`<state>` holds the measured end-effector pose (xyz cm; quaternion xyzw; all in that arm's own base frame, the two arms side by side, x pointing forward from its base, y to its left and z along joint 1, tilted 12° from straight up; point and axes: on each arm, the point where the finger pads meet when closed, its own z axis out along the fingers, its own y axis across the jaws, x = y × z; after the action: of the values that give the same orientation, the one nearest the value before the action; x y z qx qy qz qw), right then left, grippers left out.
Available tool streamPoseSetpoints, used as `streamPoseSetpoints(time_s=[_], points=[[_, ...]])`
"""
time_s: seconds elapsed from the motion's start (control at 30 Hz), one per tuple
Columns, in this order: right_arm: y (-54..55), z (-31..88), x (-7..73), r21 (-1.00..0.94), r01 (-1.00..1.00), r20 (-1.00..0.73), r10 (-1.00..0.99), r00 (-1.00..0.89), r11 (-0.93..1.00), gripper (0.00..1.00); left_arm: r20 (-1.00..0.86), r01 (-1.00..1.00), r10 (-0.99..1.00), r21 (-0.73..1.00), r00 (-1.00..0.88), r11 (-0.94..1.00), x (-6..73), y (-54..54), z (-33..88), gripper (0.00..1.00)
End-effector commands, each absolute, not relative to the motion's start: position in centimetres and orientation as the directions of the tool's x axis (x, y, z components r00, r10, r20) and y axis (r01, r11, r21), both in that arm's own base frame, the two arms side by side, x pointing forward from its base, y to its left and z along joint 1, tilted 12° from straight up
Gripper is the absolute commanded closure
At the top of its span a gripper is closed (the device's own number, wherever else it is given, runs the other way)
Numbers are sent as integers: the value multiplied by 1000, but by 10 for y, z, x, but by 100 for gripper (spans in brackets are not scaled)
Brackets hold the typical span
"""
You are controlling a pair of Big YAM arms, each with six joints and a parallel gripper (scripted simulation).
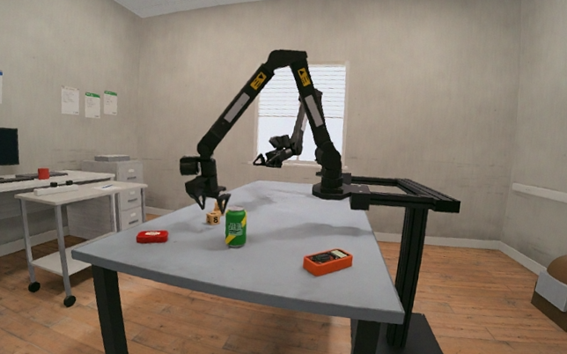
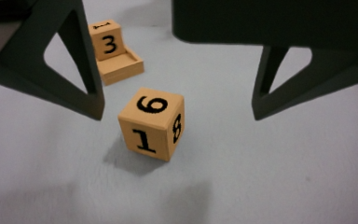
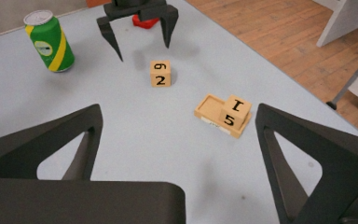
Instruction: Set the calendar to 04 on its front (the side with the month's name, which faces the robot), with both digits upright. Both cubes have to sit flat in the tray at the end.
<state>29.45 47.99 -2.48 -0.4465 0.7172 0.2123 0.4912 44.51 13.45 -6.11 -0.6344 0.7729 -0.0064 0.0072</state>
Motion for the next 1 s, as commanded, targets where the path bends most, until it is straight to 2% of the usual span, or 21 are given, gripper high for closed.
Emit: streamPoseSetpoints(time_s=[0.0, 0.2, 0.6, 0.7, 0.8, 0.87, 0.97], points=[[482, -21, 299, -131, -845, -899, -421, -119, 519, 0, -11, -994, -998, -92, 60, -59, 455, 153, -40, 0], [482, -21, 299, -131, -845, -899, -421, -119, 519, 0, 41, -964, -969, -106, 242, -245, 454, 159, -36, 0], [482, -21, 299, -131, -845, -899, -421, -119, 519, 0, 48, -970, -976, -110, 214, -218, 455, 156, -36, 0], [482, -21, 299, -131, -845, -899, -421, -119, 519, 0, 49, -985, -990, -107, 133, -137, 460, 147, -43, 34], [482, -21, 299, -131, -845, -899, -421, -119, 519, 0, 62, -988, -998, -157, -7, -3, 477, 138, -39, 36], [482, -21, 299, -131, -845, -899, -421, -119, 519, 0, 62, -988, -998, -157, -7, -3, 477, 138, -39, 36], [482, -21, 299, -131, -845, -899, -421, -119, 519, 0, 99, -963, -977, -215, -186, 162, 492, 114, -43, 36]])
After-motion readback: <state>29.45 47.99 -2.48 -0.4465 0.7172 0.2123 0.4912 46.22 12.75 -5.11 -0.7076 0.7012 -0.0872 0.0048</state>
